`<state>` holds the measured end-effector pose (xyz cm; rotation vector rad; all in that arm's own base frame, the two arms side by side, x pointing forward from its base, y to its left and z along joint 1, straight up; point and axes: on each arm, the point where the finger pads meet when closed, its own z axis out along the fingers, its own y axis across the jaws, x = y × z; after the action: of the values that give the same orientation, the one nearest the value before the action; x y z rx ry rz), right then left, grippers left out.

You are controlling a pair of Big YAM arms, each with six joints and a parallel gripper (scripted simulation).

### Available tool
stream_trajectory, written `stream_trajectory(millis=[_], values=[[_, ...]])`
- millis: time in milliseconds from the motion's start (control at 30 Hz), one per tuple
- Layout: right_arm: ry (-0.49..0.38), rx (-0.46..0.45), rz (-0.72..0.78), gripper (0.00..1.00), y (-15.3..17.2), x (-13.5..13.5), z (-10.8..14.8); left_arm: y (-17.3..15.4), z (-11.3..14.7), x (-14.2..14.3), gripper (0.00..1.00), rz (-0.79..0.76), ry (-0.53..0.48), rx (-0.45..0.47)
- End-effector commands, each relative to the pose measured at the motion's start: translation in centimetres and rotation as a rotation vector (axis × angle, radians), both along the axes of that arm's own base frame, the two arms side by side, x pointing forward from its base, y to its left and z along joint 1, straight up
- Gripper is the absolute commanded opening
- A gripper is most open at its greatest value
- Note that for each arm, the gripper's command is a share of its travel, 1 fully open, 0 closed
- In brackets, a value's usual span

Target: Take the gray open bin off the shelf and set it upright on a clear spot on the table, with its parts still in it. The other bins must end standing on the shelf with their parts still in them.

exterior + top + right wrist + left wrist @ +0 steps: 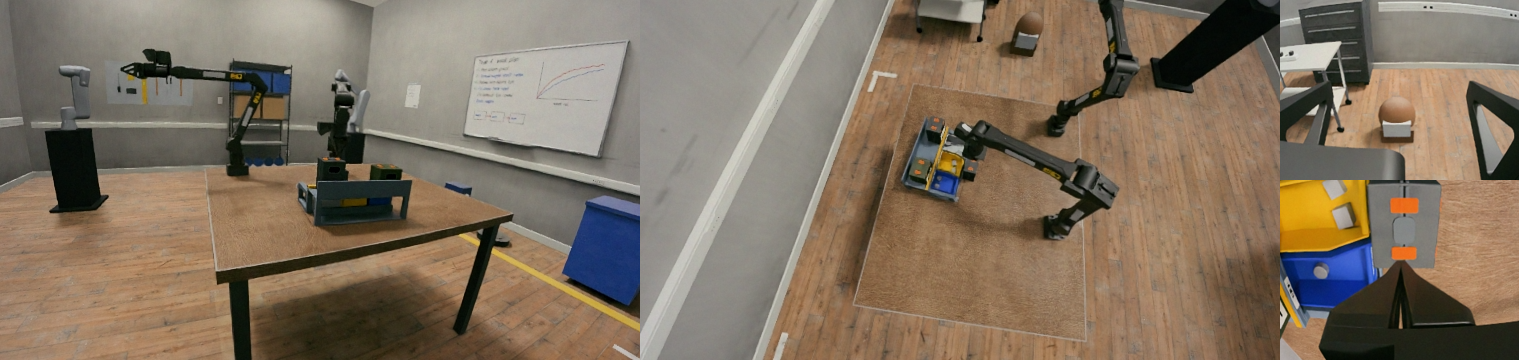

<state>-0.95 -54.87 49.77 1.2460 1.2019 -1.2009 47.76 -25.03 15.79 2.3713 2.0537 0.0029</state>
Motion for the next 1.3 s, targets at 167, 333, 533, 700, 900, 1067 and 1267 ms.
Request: stream_trajectory(millis=[167, 333, 533, 700, 900, 1067, 1267], values=[[0.018, -0.02, -0.006, 1.0, 0.4, -0.43, 0.28, -0.05, -1.25, -0.45, 0.0, -0.013, 0.033, 0.02], [0.018, -0.02, -0.006, 1.0, 0.4, -0.43, 0.28, -0.04, -1.31, -0.47, 0.0, -0.014, 0.034, 0.021], [0.018, -0.02, -0.006, 1.0, 0.4, -0.43, 0.28, -0.02, -1.41, -0.51, 0.0, -0.014, 0.037, 0.022], [0.018, -0.02, -0.006, 1.0, 0.4, -0.43, 0.28, -0.05, -1.5, -0.46, 0.0, -0.014, 0.035, 0.021], [0.018, -0.02, -0.006, 1.0, 0.4, -0.43, 0.28, -0.04, -1.57, -0.47, 0.0, -0.014, 0.036, 0.022], [0.018, -0.02, -0.006, 1.0, 0.4, -0.43, 0.28, -0.05, -1.65, -0.46, 0.0, -0.014, 0.037, 0.022], [0.018, -0.02, -0.006, 1.0, 0.4, -0.43, 0.28, -0.23, -1.35, -0.13, 0.0, -0.014, 0.028, 0.018]])
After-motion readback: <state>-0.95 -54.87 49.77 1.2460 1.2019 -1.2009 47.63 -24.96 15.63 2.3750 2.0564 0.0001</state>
